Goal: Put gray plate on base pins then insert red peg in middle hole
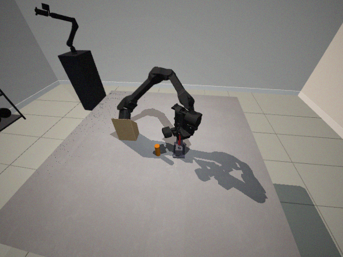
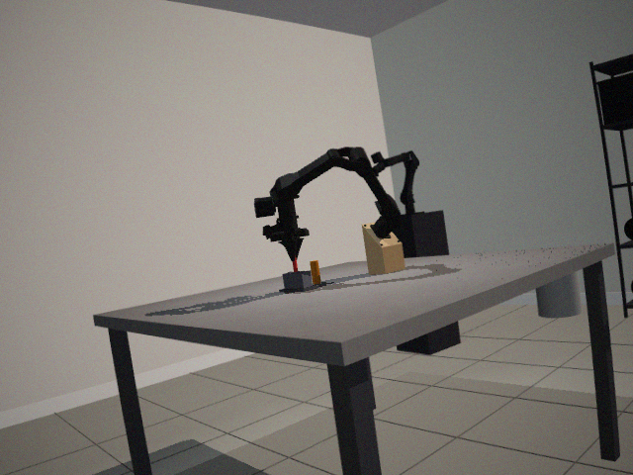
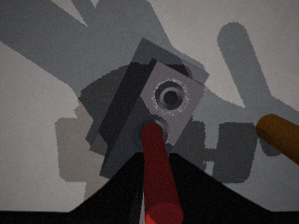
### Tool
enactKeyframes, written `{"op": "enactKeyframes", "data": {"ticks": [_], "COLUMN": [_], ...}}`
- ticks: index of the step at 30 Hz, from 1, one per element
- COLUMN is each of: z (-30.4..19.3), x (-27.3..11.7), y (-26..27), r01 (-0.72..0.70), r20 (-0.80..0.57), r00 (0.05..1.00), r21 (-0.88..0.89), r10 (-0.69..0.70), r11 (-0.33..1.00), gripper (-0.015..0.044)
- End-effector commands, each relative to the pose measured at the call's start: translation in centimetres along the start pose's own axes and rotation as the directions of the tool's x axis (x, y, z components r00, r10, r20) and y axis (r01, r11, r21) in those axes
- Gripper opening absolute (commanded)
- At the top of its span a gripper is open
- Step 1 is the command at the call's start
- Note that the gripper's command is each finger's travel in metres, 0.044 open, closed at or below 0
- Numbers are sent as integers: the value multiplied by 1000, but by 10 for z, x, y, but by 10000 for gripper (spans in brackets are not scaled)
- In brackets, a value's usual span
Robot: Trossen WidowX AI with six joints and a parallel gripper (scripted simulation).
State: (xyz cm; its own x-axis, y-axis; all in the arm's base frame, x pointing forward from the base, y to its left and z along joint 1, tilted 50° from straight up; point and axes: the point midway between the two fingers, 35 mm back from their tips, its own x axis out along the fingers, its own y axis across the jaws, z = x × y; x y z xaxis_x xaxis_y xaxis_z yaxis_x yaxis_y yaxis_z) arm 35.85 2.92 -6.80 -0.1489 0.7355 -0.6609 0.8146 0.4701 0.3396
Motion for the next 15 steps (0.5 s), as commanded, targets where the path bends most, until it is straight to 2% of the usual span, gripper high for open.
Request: {"op": "enactKeyframes", "data": {"ticks": [1,12,15], "z": [0,0,0], "x": [1,1,1], "y": [2,1,1], "r01": [-3,2,2], "r20": [1,0,0], "r00": [1000,1000,1000], "r21": [3,0,0], "r10": [3,-2,-2], "r11": [1000,1000,1000], "gripper": [0,0,79]}}
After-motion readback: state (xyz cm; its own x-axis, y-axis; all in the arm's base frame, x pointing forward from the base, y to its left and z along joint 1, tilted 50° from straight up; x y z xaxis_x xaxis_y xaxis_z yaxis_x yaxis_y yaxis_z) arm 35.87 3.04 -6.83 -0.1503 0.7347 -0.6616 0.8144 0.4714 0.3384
